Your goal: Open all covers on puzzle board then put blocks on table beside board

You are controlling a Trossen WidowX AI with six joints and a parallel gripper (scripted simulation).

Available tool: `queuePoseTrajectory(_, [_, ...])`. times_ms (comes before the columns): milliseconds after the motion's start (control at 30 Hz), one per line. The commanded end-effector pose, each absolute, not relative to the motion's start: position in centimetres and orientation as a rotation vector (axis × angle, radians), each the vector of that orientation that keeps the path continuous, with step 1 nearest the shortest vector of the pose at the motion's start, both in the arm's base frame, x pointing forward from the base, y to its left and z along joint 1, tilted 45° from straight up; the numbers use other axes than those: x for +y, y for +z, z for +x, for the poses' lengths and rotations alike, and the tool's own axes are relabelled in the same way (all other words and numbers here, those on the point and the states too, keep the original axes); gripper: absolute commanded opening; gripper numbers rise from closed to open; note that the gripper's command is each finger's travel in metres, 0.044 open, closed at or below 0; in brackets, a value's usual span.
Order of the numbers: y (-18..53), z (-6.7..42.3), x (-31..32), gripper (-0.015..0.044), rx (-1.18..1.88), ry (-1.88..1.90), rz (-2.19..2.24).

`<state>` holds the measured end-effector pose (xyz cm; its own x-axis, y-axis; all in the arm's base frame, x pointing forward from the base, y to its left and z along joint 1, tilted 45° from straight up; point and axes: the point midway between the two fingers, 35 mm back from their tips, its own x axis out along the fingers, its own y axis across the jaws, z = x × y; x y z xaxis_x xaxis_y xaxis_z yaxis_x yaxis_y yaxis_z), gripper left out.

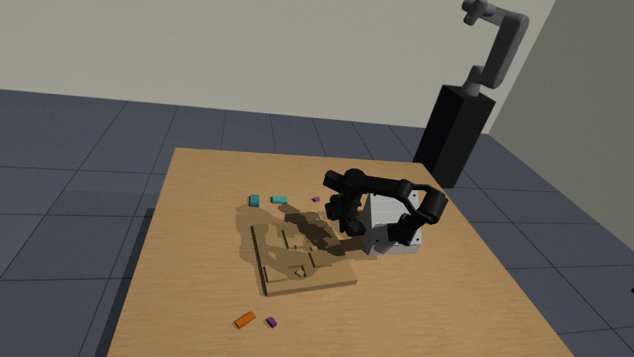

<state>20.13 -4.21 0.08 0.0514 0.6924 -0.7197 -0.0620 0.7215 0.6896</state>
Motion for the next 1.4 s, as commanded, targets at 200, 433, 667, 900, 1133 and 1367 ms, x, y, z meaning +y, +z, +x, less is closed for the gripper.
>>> queuePoseTrajectory(200, [-0.7,20.1,-3.4,0.0,1.418,0.621,0.572])
queuePoseTrajectory(433, [-1.2,20.2,-2.9,0.0,1.417,0.621,0.573])
queuePoseTrajectory(667, [-1.7,20.2,-2.4,0.0,1.417,0.621,0.573])
queuePoseTrajectory(900, [-2.1,20.2,-1.9,0.0,1.417,0.622,0.573])
queuePoseTrajectory(1133, [-2.6,20.1,-1.4,0.0,1.417,0.623,0.574])
queuePoseTrajectory(1367, [-3.0,20.1,-0.9,0.0,1.416,0.624,0.574])
